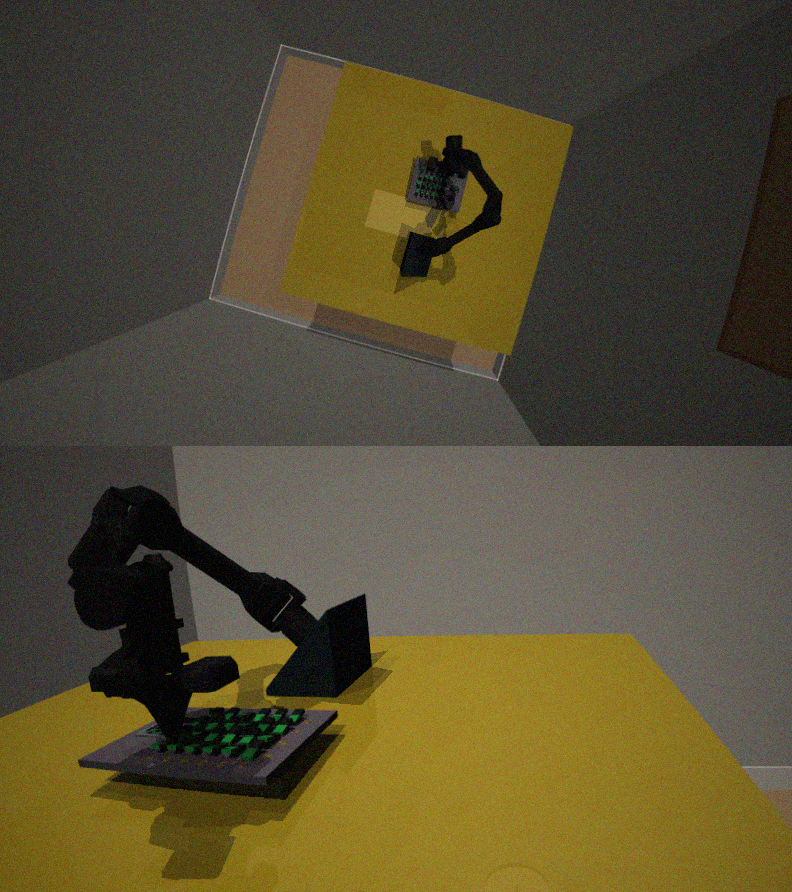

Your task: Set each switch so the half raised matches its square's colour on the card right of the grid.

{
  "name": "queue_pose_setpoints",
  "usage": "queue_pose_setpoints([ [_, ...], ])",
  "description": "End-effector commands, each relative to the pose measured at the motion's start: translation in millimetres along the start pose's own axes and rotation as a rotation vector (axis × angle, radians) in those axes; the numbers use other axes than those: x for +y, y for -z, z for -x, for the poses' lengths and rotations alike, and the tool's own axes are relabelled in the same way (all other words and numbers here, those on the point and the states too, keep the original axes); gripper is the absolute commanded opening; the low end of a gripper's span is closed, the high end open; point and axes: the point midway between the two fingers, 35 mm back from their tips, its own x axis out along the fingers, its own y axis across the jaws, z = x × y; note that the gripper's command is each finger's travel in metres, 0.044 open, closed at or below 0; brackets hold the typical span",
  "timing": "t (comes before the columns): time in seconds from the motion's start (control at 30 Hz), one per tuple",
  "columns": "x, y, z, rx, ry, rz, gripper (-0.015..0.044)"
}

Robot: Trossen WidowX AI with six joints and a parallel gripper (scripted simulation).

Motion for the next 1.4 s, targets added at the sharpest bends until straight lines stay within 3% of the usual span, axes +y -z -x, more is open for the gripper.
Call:
queue_pose_setpoints([
  [0.0, 0.0, 0.2, -1.2, 0.0, 0.004, 0.007, 0.0],
  [1.37, -0.1, 0.1, -5.3, 0.0, 0.004, 0.007, 0.0],
])
